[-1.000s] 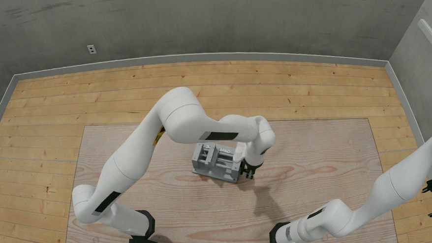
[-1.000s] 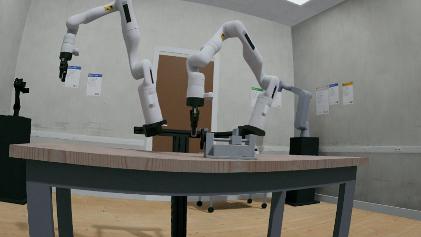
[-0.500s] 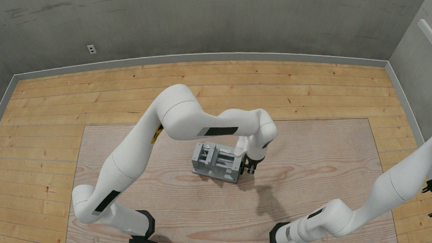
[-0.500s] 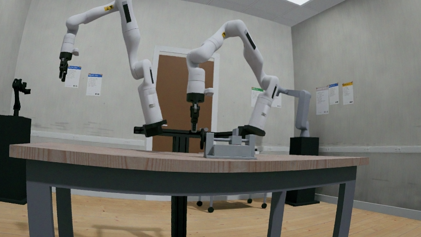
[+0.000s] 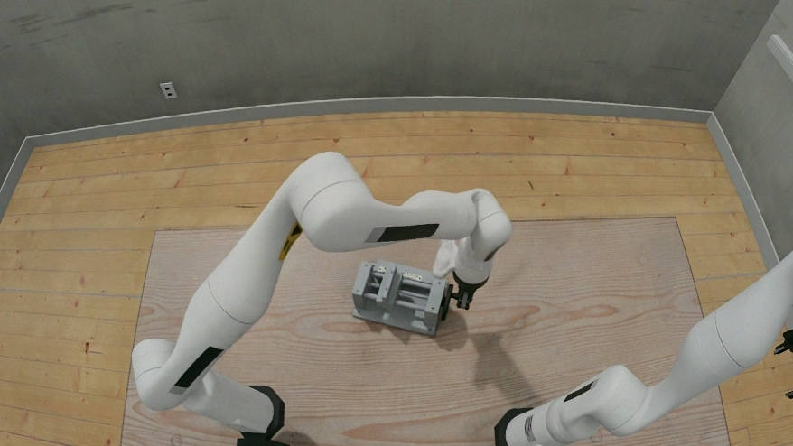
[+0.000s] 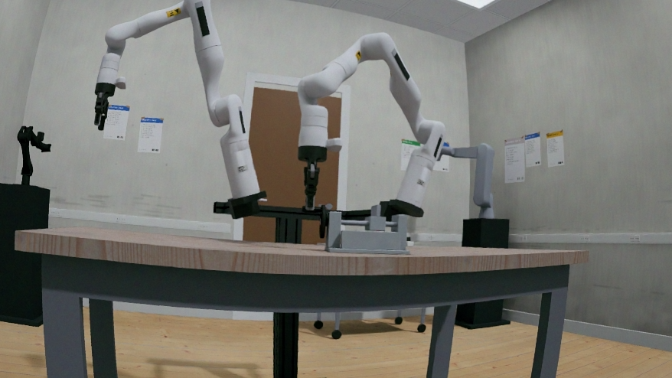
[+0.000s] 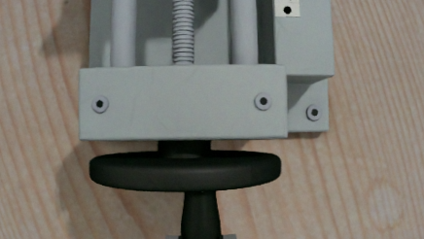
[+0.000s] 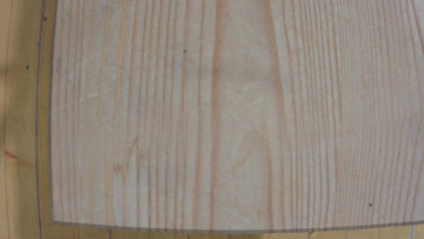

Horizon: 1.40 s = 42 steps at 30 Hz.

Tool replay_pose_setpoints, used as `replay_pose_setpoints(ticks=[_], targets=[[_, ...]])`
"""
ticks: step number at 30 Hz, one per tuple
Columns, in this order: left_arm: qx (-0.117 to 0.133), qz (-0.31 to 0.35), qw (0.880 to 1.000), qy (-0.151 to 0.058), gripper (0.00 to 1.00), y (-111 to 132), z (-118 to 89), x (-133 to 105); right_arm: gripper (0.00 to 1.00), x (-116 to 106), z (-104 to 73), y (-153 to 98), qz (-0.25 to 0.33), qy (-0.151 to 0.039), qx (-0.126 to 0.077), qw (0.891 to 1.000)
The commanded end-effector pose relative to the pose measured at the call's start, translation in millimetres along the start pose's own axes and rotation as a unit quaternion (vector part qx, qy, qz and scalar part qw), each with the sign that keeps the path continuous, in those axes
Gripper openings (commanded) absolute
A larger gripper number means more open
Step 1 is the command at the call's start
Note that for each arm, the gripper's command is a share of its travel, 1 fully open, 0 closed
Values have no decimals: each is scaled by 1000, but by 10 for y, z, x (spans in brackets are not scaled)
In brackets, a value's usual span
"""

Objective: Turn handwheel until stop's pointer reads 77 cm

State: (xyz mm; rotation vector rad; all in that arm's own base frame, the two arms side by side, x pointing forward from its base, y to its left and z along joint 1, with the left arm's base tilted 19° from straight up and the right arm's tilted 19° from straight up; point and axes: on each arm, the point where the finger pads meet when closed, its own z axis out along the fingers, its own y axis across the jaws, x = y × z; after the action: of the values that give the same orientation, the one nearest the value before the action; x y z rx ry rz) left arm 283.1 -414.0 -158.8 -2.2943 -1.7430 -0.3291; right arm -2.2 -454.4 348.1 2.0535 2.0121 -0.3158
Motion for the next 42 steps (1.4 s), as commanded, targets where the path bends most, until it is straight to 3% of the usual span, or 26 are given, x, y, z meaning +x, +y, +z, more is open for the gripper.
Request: replay_pose_setpoints(ticks=[1, 15, 24, 42], targets=[[-2, 2, 1000, 0, 160, 107, 34, 6, 1000, 7, -7, -14, -6, 2, 2, 1000], [-6, 2, 1000, -5, 160, 256, 330, -28, 1000, 7, -7, -14, -6, 2, 2, 1000], [-4, 2, 1000, -3, 160, 134, 519, -5, 1000, 7, -7, -14, -6, 2, 2, 1000], [-5, 2, 1000, -5, 160, -114, 564, -11, 1000, 7, -7, -14, -6, 2, 2, 1000]])
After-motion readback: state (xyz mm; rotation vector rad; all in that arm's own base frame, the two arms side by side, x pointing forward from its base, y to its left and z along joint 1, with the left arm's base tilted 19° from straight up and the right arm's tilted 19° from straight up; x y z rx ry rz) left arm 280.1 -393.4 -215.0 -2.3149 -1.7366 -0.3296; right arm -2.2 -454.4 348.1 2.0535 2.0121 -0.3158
